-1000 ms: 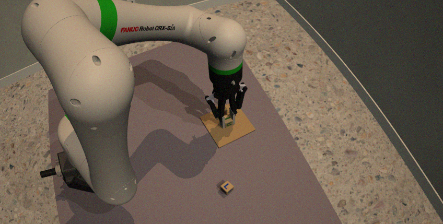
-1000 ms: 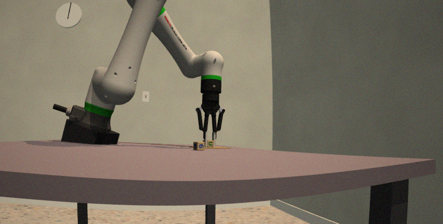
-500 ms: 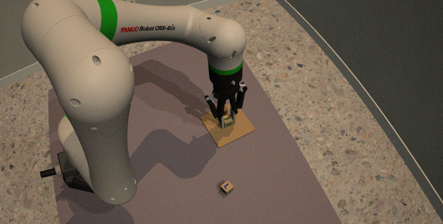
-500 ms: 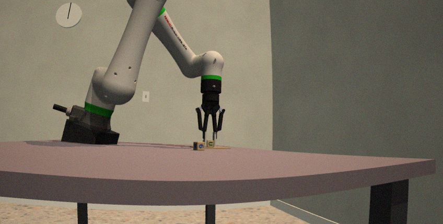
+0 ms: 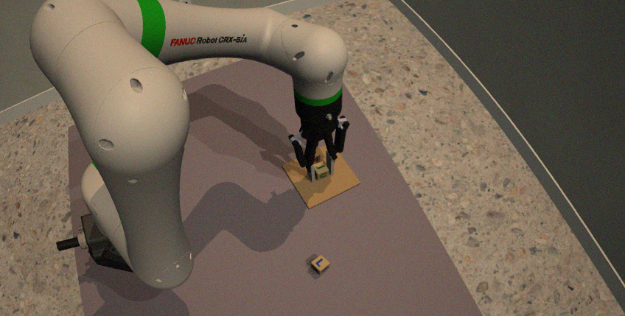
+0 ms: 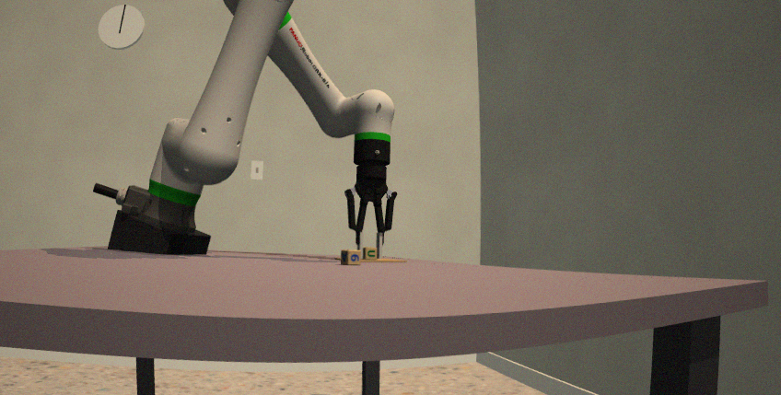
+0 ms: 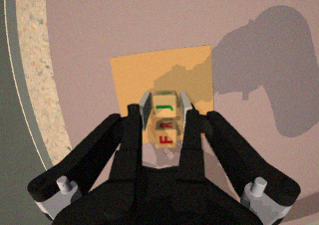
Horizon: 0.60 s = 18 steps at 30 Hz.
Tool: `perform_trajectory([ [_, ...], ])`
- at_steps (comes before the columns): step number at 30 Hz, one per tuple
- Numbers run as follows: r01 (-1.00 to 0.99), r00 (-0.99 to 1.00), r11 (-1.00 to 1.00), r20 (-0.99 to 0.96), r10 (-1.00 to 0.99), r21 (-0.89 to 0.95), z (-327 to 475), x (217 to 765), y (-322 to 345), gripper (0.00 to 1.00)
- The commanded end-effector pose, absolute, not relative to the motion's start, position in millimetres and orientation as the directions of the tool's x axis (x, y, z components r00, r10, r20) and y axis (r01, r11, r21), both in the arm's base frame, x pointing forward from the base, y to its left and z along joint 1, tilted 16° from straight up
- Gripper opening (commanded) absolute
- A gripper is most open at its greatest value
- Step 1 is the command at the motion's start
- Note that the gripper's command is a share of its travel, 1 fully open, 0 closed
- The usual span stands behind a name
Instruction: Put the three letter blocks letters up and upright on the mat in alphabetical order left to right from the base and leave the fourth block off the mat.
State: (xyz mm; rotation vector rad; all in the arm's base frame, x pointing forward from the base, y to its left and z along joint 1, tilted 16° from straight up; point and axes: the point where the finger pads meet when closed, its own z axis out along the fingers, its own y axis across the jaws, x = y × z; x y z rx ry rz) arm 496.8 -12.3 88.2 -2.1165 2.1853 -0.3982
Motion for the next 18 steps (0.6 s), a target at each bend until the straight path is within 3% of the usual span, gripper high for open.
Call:
perform_trajectory([
  [1, -0.972, -0.047, 0.016, 0.127, -0.991, -0.236, 88, 497, -12, 0.28],
  [18, -0.972, -0.047, 0.016, 0.127, -0.991, -0.236, 137, 485, -5, 0.28],
])
